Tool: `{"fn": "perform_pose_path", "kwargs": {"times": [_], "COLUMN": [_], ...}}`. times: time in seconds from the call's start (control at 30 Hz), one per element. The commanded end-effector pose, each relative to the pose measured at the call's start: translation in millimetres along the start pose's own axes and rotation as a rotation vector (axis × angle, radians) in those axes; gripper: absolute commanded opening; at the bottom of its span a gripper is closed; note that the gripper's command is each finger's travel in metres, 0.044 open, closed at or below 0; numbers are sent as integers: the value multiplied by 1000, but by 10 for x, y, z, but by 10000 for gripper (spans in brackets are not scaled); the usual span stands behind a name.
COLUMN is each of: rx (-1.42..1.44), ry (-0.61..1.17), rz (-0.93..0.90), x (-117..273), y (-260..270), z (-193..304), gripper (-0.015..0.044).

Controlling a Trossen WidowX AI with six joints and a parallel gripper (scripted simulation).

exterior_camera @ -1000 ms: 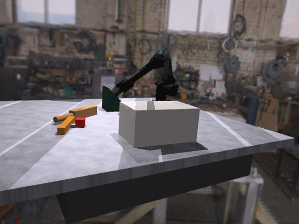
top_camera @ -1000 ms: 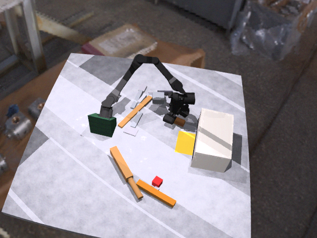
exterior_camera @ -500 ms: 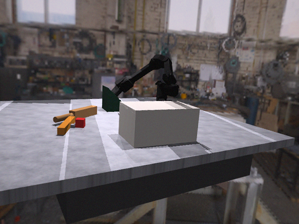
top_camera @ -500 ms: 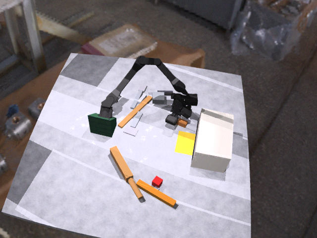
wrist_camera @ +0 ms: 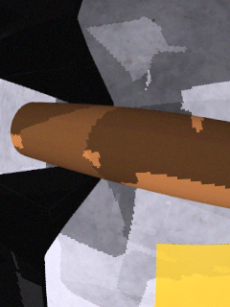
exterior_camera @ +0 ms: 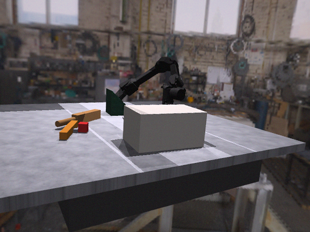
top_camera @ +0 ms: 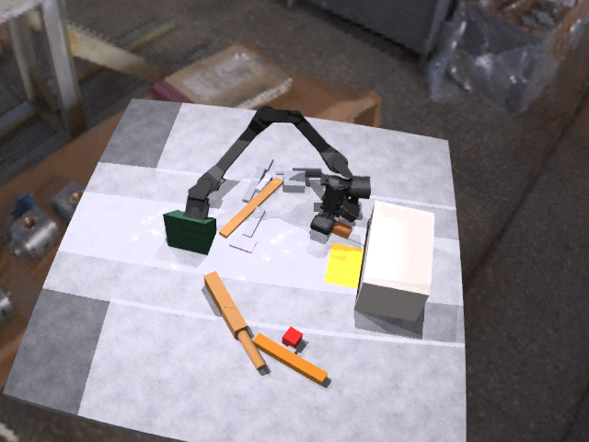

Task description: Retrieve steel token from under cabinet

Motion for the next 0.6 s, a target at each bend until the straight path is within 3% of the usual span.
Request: {"fn": "perform_pose_path", "kwargs": {"times": [0.0,0.57], "rx": [5,5], "ry": [-5,-5], "rz": [1,2], "x": [-8,-11], "y": [-66,-172], "z": [-44,-62], "gripper": [0,0]}}
Point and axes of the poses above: the point midway between the two fingers, 35 mm back from their tips, its own x axis back along the fingers, its own y axis across the jaws, z = x × y, the point moved 3 cm from there along x, back along the fingers, and after that the axes turned 11 degrees about -x, right-handed, at the moved point
